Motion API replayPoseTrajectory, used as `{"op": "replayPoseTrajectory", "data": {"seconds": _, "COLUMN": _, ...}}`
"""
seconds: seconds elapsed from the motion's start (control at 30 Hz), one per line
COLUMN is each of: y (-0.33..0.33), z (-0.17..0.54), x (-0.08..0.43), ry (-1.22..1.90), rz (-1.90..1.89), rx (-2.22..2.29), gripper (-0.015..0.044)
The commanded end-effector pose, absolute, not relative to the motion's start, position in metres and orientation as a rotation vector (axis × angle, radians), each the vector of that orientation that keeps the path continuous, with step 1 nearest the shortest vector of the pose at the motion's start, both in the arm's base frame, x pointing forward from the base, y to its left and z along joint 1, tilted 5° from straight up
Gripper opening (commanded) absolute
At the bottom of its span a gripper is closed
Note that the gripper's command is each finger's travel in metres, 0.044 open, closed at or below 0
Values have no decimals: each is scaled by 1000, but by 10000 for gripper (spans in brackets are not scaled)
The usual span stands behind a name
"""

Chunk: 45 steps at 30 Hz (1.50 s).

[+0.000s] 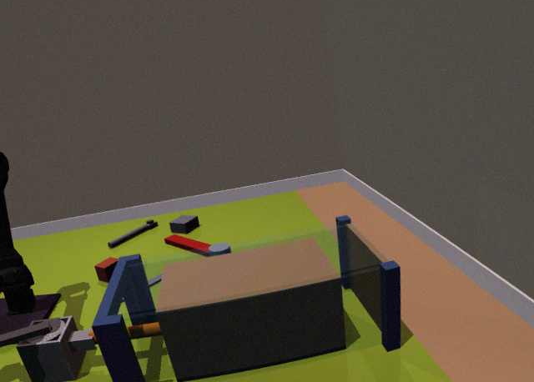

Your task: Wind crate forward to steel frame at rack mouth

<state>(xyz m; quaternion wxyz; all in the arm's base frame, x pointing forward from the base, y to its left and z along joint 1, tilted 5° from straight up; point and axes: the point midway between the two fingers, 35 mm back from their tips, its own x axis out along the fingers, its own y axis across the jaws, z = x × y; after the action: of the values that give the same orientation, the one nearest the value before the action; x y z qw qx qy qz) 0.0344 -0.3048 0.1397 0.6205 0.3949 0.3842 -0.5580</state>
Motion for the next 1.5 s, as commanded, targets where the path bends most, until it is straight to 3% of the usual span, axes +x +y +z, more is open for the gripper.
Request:
{"op": "replayPoseTrajectory", "data": {"seconds": 0.0, "y": -318, "z": 140, "x": 40, "ry": 873, "rz": -1277, "rx": 898, "gripper": 0}}
{"op": "replayPoseTrajectory", "data": {"seconds": 1.47, "y": -366, "z": 142, "x": 78, "ry": 867, "rz": -1276, "rx": 897, "gripper": 0}}
